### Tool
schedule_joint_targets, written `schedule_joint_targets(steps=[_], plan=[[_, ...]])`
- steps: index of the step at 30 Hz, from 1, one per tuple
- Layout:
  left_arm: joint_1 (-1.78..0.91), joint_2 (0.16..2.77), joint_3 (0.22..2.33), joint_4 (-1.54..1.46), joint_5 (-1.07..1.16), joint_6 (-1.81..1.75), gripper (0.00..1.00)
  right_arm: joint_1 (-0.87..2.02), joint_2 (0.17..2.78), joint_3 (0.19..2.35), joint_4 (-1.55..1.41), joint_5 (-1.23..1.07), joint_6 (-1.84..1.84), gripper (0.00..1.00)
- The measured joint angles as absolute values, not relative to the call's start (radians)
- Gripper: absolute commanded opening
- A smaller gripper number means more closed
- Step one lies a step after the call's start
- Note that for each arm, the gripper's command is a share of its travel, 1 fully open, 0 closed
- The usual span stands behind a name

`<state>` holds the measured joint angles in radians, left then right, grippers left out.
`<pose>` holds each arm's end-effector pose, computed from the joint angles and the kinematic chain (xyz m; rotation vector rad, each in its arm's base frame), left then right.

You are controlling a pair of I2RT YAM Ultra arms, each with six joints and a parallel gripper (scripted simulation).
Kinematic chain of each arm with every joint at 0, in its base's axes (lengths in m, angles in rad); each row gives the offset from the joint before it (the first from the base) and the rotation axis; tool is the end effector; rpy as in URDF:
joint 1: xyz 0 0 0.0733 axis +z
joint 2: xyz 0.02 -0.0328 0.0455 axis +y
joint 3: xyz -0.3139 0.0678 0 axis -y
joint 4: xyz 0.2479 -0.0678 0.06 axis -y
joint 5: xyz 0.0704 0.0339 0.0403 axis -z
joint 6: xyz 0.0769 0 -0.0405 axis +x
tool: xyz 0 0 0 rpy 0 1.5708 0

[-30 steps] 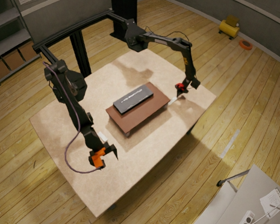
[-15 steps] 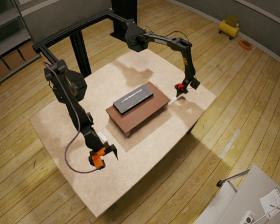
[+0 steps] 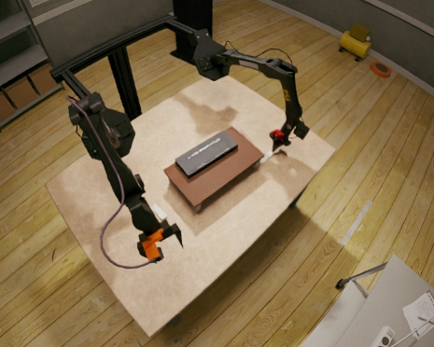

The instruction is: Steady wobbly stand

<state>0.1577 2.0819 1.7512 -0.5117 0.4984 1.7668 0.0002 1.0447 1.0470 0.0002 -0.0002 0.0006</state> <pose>0.5183 0.0463 0.2658 1.8162 1.4375 0.3857 0.2574 0.0012 0.4510 0.0002 1.5683 0.0008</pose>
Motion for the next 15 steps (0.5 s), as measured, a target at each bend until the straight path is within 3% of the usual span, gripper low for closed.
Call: schedule_joint_targets(steps=[15], plan=[[0.143, 2.077, 1.739, -0.498, 0.488, 1.754, 0.00, 0.000, 1.045, 1.047, 0.000, 0.000, 0.001, 1.00]])
